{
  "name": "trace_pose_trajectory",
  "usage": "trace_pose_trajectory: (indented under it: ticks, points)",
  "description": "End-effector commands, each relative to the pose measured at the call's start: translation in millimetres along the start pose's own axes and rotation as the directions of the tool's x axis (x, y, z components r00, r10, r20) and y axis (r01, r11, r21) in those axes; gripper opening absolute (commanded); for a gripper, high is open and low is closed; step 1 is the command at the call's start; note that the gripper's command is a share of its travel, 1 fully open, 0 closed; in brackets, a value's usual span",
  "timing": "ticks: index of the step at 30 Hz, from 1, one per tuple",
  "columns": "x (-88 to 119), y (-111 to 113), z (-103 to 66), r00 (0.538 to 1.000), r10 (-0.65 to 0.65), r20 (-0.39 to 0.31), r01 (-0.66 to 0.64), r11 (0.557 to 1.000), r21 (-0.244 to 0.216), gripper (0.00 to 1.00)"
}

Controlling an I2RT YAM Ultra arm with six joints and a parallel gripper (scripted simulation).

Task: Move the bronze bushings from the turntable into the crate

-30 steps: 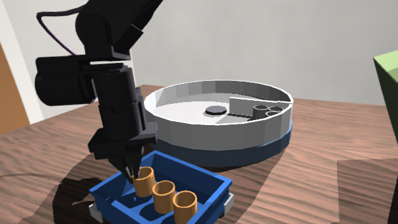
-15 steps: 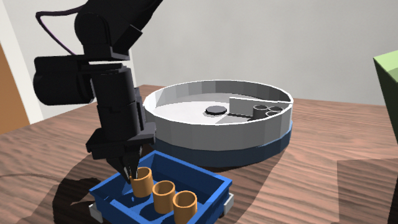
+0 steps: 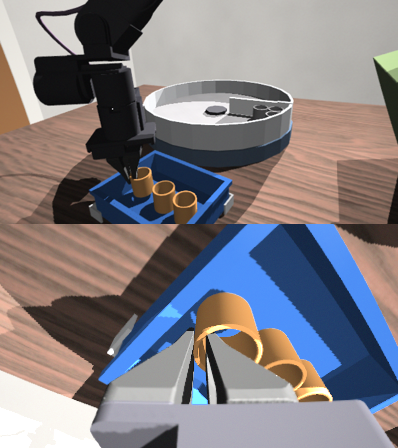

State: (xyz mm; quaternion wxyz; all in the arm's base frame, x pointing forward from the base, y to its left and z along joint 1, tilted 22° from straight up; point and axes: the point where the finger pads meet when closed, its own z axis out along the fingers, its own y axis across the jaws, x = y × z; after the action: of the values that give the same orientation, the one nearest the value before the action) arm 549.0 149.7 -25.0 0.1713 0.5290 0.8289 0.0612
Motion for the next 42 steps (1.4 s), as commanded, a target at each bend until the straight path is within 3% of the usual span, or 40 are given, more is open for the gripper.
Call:
trace_pose_trajectory:
  ticks: [1,15,19,42]
  points:
    - [-9.0,19.7,-21.4,1.000,0.006,0.009,-0.005,0.998,-0.055,0.00]
    - [-9.0,19.9,-21.5,1.000,0.006,0.010,-0.005,0.998,-0.056,0.00]
    - [-10.9,26.1,-23.4,1.000,0.012,0.014,-0.011,0.996,-0.084,0.00]
    - [-10.4,21.1,-22.1,1.000,0.009,0.011,-0.008,0.998,-0.067,0.00]
